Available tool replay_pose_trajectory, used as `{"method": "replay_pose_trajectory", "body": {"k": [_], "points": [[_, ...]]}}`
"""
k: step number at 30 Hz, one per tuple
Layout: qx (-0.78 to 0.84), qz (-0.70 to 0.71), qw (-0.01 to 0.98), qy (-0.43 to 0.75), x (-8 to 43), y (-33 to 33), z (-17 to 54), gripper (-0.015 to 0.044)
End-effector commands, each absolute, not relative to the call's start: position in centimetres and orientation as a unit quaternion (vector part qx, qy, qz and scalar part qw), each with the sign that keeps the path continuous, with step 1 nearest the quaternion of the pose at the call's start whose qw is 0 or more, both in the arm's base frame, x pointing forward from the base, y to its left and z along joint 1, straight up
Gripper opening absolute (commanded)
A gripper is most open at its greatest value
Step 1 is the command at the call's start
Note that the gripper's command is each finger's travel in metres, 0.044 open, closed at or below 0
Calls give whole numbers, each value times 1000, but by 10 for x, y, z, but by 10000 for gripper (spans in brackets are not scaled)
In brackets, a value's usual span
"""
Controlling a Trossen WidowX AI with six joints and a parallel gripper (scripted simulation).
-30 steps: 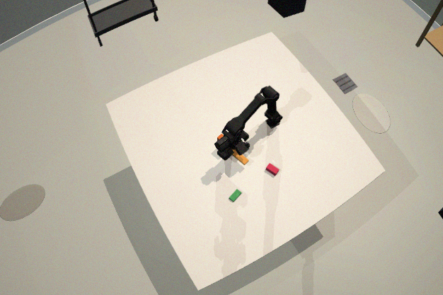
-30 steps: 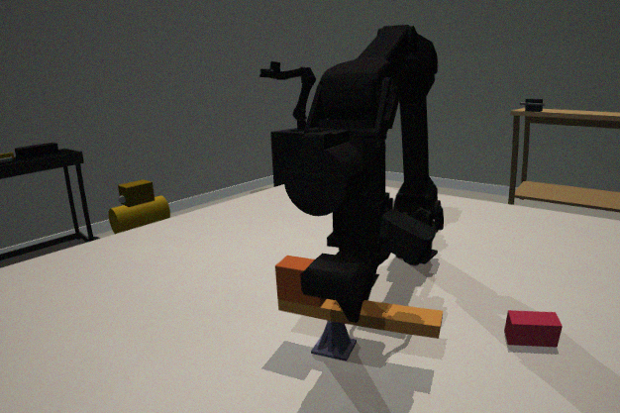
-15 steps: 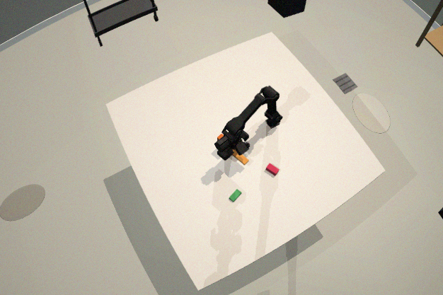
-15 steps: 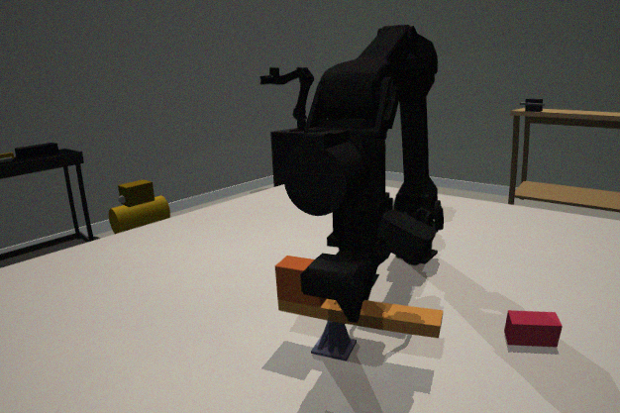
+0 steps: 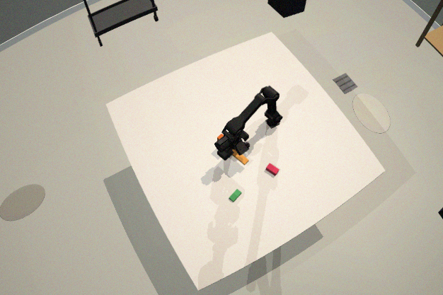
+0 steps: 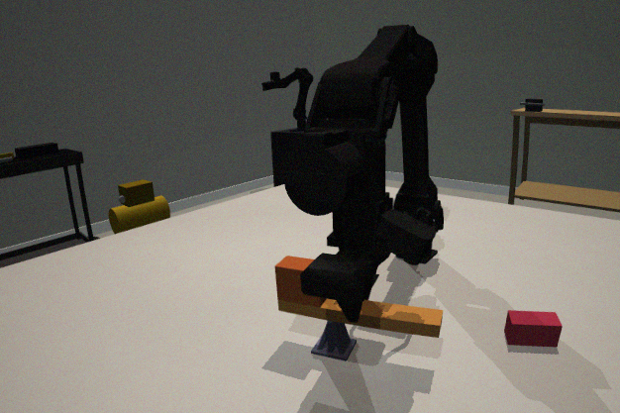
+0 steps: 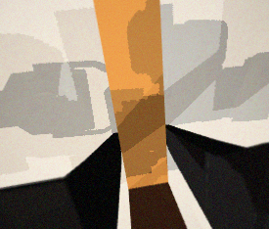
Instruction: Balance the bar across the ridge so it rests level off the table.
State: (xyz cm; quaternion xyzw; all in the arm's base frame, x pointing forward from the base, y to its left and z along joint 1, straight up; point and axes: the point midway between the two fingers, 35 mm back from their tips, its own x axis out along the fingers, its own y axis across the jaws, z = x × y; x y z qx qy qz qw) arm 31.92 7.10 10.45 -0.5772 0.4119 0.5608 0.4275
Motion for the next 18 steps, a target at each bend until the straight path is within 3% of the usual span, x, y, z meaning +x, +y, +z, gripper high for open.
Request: {"method": "replay_pose_trajectory", "body": {"k": [1, 18], "points": [[-577, 561, 428, 412, 319, 71, 105, 170], [-577, 561, 428, 412, 319, 71, 105, 185]]}}
